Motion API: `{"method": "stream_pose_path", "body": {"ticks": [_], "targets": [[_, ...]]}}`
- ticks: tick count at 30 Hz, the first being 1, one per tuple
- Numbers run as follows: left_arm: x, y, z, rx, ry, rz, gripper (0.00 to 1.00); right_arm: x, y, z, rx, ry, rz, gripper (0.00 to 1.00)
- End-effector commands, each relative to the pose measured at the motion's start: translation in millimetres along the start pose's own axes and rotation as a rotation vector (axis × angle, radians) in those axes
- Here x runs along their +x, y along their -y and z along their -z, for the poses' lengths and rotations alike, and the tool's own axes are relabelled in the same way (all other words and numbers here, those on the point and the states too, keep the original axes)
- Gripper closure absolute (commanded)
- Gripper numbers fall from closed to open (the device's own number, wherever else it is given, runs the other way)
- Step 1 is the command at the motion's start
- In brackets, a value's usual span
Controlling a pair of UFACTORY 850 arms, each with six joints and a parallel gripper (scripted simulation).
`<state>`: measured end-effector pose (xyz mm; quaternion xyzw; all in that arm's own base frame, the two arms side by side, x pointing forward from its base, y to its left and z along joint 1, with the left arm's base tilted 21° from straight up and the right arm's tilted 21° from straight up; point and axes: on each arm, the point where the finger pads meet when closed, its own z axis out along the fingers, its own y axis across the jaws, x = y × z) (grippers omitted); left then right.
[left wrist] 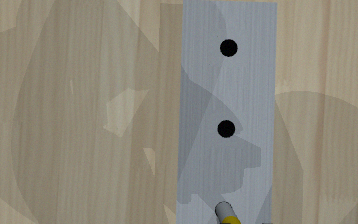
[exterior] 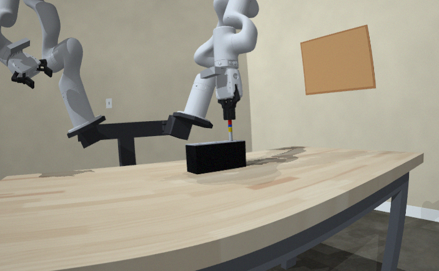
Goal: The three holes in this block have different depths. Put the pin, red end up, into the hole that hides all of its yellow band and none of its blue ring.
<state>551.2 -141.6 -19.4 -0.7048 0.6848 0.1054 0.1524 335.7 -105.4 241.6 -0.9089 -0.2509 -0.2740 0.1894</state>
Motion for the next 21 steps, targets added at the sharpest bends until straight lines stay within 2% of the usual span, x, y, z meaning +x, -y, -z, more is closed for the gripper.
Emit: {"method": "stream_pose_path", "body": {"ticks": [1, 21], "targets": [[0.4, 1.3, 1.1, 0.003, -0.001, 0.0, 1.0, 0.6, -0.3, 0.4, -0.001, -0.001, 0.001, 0.0], [0.4, 1.1, -3.0, 0.002, -0.001, 0.0, 1.0, 0.6, -0.3, 0.4, -0.001, -0.001, 0.001, 0.0]]}}
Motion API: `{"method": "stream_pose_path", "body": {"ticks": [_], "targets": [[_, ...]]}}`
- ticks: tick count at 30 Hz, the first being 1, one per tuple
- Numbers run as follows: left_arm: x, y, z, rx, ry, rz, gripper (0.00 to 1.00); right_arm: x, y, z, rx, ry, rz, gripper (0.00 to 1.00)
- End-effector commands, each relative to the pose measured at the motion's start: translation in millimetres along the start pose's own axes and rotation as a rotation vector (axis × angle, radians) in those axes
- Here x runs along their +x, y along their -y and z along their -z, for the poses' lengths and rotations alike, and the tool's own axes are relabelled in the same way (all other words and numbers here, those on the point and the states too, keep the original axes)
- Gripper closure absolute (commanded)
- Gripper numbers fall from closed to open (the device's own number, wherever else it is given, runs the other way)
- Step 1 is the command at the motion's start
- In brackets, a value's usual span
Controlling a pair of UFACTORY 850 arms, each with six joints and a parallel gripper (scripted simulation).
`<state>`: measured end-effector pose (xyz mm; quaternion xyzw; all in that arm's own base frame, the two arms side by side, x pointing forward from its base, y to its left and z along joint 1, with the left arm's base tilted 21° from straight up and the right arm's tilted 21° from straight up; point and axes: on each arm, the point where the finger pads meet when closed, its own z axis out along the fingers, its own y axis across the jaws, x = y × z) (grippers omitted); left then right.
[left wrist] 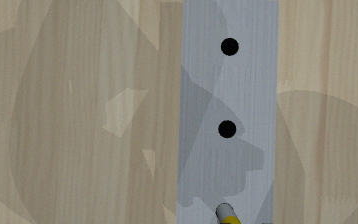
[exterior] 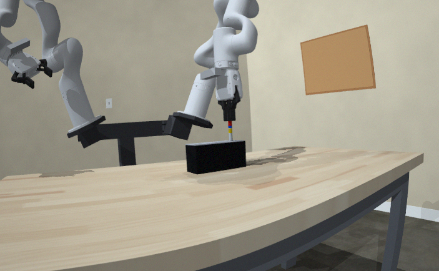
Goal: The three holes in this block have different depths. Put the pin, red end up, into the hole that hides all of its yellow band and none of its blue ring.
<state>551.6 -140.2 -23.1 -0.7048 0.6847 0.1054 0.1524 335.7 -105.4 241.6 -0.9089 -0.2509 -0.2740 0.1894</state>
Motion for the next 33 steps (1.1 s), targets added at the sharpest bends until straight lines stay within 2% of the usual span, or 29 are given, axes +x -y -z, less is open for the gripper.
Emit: {"method": "stream_pose_path", "body": {"ticks": [1, 33], "targets": [[0.3, 1.0, 0.9, 0.002, -0.001, 0.0, 1.0, 0.6, -0.3, 0.4, -0.001, -0.001, 0.001, 0.0], [0.5, 0.9, -3.1, 0.002, -0.001, 0.0, 1.0, 0.6, -0.3, 0.4, -0.001, -0.001, 0.001, 0.0]]}}
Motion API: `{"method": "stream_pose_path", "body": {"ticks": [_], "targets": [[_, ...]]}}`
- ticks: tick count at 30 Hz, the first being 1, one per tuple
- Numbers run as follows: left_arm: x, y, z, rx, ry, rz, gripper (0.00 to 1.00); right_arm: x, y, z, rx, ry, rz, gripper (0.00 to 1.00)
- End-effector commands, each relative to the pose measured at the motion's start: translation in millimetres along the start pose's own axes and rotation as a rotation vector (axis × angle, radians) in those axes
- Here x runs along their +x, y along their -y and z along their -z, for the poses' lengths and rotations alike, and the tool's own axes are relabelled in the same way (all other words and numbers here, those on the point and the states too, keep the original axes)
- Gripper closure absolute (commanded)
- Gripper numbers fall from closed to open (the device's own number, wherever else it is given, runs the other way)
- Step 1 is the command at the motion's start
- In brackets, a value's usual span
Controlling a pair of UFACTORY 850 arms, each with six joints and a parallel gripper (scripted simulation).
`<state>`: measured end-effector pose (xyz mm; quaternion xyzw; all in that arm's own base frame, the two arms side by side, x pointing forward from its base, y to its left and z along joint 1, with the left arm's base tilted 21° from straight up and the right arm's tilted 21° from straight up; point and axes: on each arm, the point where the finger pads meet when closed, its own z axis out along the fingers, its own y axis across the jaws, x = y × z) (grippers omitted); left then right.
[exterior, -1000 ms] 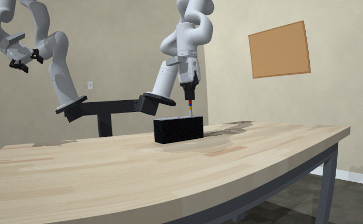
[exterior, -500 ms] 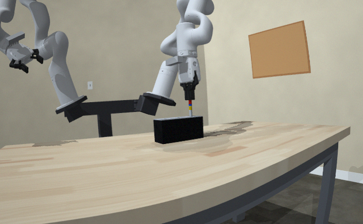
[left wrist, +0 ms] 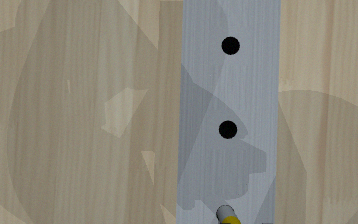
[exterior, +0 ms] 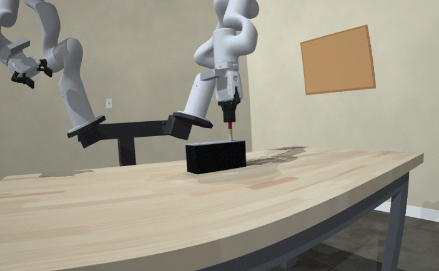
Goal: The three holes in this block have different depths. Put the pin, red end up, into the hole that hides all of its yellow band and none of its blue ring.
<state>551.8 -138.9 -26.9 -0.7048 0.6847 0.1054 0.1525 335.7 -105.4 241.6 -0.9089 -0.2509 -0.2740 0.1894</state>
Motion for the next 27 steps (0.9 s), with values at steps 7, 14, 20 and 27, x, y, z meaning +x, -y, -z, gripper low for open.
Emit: {"method": "stream_pose_path", "body": {"ticks": [7, 14, 20, 27], "targets": [[0.4, 0.8, 0.9, 0.002, -0.001, 0.0, 1.0, 0.6, -0.3, 0.4, -0.001, -0.001, 0.001, 0.0], [0.4, 0.8, 0.9, 0.002, -0.001, 0.0, 1.0, 0.6, -0.3, 0.4, -0.001, -0.001, 0.001, 0.0], [0.6, 0.6, -3.1, 0.002, -0.001, 0.0, 1.0, 0.6, -0.3, 0.4, -0.001, -0.001, 0.001, 0.0], [0.6, 0.6, -3.1, 0.002, -0.001, 0.0, 1.0, 0.6, -0.3, 0.4, -0.001, -0.001, 0.001, 0.0]]}}
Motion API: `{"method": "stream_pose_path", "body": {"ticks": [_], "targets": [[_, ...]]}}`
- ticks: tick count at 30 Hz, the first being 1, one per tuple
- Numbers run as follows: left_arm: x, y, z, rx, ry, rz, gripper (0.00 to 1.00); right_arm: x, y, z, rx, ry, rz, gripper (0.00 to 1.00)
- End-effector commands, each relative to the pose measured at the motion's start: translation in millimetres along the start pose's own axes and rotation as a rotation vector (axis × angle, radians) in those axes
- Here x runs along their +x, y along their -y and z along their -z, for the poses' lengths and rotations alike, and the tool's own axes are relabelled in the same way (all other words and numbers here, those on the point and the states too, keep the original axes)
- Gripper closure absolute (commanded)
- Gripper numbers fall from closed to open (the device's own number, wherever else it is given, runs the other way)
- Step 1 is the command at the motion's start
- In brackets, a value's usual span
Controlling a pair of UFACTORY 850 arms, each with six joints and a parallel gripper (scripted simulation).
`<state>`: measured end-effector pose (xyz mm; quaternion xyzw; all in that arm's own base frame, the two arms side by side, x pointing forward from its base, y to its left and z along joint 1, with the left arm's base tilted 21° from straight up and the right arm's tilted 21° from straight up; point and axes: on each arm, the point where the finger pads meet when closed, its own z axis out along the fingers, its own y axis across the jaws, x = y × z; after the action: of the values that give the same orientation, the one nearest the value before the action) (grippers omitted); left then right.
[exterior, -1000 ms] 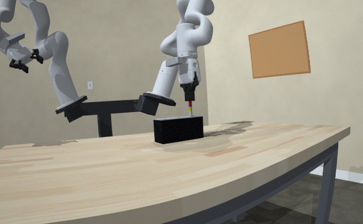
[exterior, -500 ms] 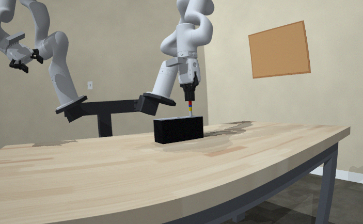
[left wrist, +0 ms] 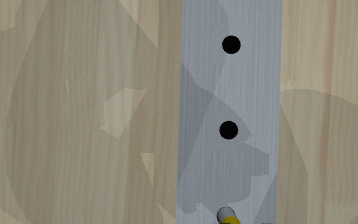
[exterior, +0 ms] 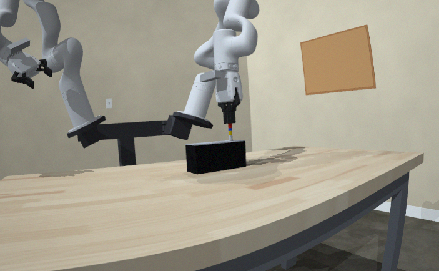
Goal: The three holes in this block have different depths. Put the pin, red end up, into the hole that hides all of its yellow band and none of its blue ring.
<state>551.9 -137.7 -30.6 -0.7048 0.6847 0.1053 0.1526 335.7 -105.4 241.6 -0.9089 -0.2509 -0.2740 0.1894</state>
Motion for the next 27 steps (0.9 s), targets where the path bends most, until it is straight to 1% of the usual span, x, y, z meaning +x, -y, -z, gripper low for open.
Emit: {"method": "stream_pose_path", "body": {"ticks": [1, 26, 27], "targets": [[0.4, 0.8, 0.8, 0.002, -0.001, 0.0, 1.0, 0.6, -0.3, 0.4, -0.001, -0.001, 0.001, 0.0], [0.5, 0.6, 0.9, 0.002, -0.001, 0.0, 1.0, 0.6, -0.3, 0.4, -0.001, -0.001, 0.001, 0.0], [0.7, 0.3, -3.1, 0.002, -0.001, 0.0, 1.0, 0.6, -0.3, 0.4, -0.001, -0.001, 0.001, 0.0]]}}
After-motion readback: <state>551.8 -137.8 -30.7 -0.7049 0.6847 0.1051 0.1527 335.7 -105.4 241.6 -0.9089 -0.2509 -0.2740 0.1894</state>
